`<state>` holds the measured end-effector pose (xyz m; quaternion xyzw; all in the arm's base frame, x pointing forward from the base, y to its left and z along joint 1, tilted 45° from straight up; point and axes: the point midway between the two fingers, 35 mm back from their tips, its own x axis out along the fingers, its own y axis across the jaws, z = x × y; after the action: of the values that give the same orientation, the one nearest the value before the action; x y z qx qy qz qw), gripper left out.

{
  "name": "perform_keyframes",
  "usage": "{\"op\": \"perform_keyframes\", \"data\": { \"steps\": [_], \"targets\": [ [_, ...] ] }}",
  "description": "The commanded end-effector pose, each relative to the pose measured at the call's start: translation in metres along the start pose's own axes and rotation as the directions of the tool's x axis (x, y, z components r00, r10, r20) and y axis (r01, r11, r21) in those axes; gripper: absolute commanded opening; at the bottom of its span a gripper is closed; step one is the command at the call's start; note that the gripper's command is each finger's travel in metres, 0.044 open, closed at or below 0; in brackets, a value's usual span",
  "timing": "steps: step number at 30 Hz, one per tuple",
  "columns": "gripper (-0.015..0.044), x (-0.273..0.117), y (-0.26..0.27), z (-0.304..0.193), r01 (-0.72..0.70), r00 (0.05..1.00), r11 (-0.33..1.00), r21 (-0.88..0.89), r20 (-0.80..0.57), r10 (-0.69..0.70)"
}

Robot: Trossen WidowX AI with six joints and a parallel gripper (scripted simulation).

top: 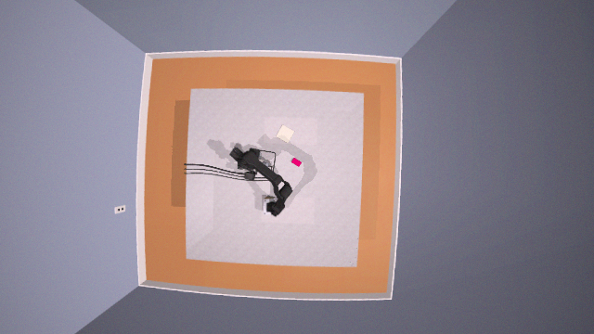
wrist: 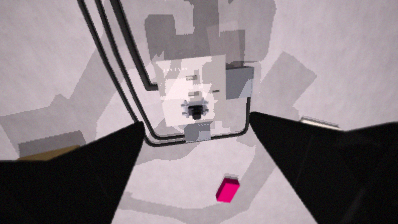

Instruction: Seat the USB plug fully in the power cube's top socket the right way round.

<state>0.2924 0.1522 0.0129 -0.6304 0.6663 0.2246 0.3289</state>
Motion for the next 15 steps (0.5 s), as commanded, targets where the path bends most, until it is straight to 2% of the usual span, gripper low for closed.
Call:
{"op": "perform_keyframes", "data": {
  "steps": [1, 15],
  "targets": [
    [0.0440, 0.005, 0.000, -0.001, 0.003, 1.000, 1.000, -0.007, -0.006, -0.003],
    [0.0440, 0.018, 0.000, -0.001, 0.003, 1.000, 1.000, -0.007, -0.007, -0.003]
  ]
}}
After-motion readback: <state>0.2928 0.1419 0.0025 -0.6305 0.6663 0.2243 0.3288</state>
